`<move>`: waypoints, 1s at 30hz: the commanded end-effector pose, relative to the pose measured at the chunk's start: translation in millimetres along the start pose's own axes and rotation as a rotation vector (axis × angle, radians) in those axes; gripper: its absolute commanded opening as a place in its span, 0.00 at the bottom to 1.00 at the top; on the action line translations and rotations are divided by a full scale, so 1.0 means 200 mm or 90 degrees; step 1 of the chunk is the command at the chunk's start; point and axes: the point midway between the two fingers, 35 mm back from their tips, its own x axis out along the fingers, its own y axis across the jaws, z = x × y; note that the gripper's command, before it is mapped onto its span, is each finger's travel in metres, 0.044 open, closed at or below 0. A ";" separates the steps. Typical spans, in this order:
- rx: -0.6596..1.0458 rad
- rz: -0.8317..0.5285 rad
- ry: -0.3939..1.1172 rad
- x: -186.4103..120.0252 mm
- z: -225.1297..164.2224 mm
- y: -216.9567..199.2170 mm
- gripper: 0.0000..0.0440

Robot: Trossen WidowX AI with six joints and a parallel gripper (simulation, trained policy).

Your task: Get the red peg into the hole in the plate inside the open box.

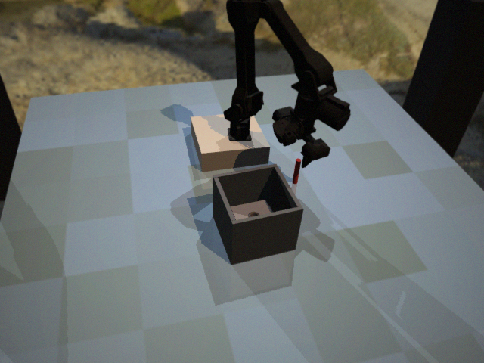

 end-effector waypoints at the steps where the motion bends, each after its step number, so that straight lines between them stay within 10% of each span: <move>1: 0.011 0.001 -0.010 0.07 0.01 0.00 1.00; 9: 0.029 0.012 -0.019 0.18 0.02 0.03 0.92; 25: 0.010 0.041 -0.003 0.29 -0.04 0.15 0.03; 30: 0.013 0.067 0.011 0.25 -0.07 0.20 0.00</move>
